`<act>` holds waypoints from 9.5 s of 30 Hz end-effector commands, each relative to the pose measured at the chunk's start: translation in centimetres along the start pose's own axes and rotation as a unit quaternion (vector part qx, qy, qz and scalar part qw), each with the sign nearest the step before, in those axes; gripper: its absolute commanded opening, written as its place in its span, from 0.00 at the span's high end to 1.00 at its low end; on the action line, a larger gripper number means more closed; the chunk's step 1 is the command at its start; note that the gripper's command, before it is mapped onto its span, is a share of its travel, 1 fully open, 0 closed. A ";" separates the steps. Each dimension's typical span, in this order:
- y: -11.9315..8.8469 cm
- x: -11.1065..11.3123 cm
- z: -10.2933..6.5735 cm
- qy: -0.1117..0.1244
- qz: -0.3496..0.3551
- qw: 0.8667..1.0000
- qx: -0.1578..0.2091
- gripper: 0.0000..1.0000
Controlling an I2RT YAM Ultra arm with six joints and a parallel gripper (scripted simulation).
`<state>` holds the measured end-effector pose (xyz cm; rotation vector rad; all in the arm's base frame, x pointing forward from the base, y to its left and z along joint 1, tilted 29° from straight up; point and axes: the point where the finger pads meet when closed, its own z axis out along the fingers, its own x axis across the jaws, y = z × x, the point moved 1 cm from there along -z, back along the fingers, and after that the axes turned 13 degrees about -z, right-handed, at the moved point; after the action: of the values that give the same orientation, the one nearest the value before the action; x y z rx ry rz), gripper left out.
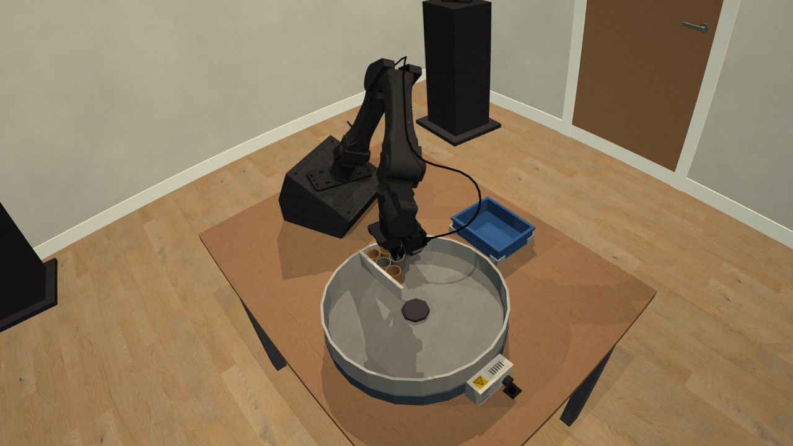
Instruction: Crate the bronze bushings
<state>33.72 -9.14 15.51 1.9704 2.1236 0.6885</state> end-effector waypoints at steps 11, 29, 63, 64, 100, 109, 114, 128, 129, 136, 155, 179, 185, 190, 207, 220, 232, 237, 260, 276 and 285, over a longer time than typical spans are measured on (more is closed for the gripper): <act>1.3 -0.4 -1.9 -0.019 -0.003 1.000 -0.024 0.85; 1.3 -0.4 -1.9 -0.019 -0.003 1.000 -0.024 0.85; 1.2 -0.6 -1.4 -0.015 0.000 1.000 -0.016 0.85; 1.2 -0.6 -1.4 -0.015 0.000 1.000 -0.016 0.85; 2.1 -0.9 0.0 -0.025 -0.005 0.999 -0.035 0.85; 2.0 -0.9 0.2 -0.024 -0.004 0.999 -0.032 0.85; 2.0 -0.9 0.2 -0.023 -0.004 0.999 -0.032 0.85; 2.0 -0.9 0.2 -0.023 -0.004 0.999 -0.032 0.85; 2.0 -0.9 0.2 -0.023 -0.004 0.999 -0.032 0.85; 0.5 -0.6 1.1 -0.016 0.002 1.000 -0.017 0.85; 1.5 -0.8 0.4 -0.023 -0.006 0.999 -0.033 0.85; 1.2 -0.7 0.6 -0.021 -0.005 0.999 -0.030 0.85; 0.7 -0.6 0.9 -0.018 -0.004 1.000 -0.024 0.85; 0.7 -0.6 0.9 -0.017 -0.004 1.000 -0.024 0.85; 0.7 -0.6 0.9 -0.017 -0.004 1.000 -0.024 0.85; 0.7 -0.6 0.9 -0.017 -0.004 1.000 -0.024 0.85; 0.6 -0.6 0.8 -0.016 -0.005 1.000 -0.023 0.85; 0.6 -0.6 0.8 -0.016 -0.005 1.000 -0.023 0.85; 0.6 -0.6 0.8 -0.016 -0.005 1.000 -0.023 0.85; 0.8 -0.7 1.9 -0.019 -0.001 1.000 -0.023 0.85; 0.9 -0.6 1.8 -0.018 -0.002 1.000 -0.024 0.85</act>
<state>35.02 -8.69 13.09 1.9570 2.1148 0.6908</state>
